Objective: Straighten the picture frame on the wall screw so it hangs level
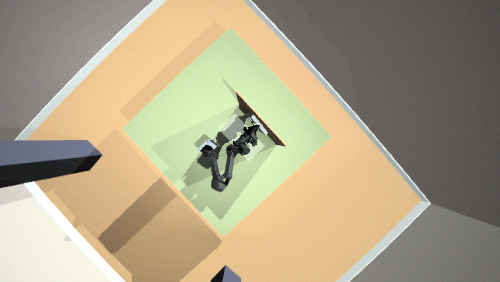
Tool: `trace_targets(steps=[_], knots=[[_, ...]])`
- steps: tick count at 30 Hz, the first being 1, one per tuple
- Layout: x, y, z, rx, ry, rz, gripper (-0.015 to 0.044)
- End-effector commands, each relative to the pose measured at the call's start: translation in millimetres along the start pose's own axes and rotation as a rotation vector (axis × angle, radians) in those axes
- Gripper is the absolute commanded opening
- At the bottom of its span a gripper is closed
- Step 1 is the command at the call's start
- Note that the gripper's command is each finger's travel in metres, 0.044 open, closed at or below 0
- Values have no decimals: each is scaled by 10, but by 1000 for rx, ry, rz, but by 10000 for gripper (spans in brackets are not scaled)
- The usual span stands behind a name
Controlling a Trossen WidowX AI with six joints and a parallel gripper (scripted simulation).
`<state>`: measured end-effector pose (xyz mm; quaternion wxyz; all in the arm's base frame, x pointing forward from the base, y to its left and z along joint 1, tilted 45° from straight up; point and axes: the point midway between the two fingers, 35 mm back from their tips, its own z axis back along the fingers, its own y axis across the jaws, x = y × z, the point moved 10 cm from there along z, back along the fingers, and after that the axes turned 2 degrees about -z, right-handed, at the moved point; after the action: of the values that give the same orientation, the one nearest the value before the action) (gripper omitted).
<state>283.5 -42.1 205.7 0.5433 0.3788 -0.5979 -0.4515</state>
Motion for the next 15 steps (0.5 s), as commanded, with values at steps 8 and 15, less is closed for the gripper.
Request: trace_targets(steps=[8,15], knots=[[-21,20,-1,10,6,4,0],[-29,19,-1,10,6,4,0]])
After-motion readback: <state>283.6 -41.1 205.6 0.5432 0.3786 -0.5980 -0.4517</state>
